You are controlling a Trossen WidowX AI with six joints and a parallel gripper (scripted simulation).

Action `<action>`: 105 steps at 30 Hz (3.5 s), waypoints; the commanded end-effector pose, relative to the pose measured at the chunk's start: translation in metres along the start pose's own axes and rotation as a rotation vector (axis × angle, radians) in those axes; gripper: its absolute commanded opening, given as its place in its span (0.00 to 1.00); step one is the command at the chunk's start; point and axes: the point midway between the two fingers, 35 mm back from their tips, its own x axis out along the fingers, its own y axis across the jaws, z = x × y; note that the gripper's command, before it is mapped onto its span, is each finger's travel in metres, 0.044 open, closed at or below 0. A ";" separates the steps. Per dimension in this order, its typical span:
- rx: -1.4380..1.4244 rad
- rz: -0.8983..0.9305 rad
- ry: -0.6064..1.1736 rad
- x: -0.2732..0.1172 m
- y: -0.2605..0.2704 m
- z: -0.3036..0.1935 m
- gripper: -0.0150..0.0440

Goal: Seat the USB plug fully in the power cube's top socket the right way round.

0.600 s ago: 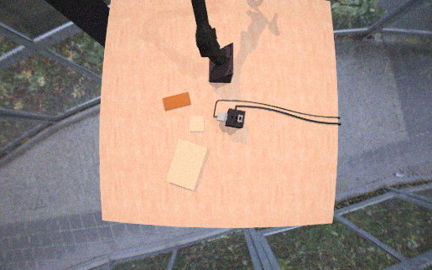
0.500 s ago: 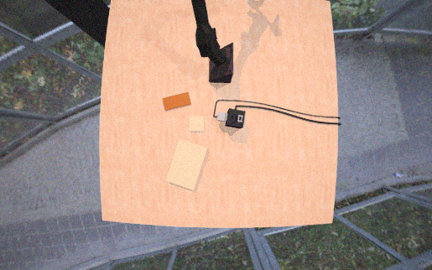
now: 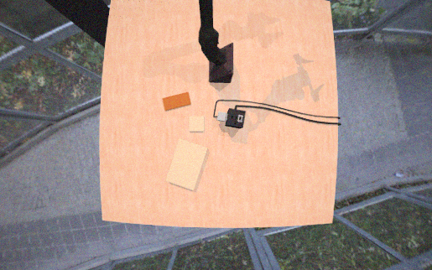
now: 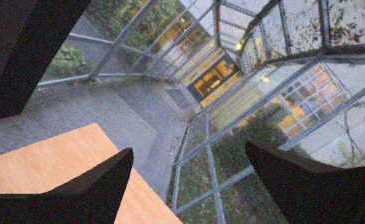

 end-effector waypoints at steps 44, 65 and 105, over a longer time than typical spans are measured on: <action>1.011 0.329 1.494 -0.411 -0.172 -0.474 1.00; 1.011 0.328 1.494 -0.409 -0.156 -0.488 1.00; 1.016 0.320 1.491 -0.408 -0.157 -0.490 0.25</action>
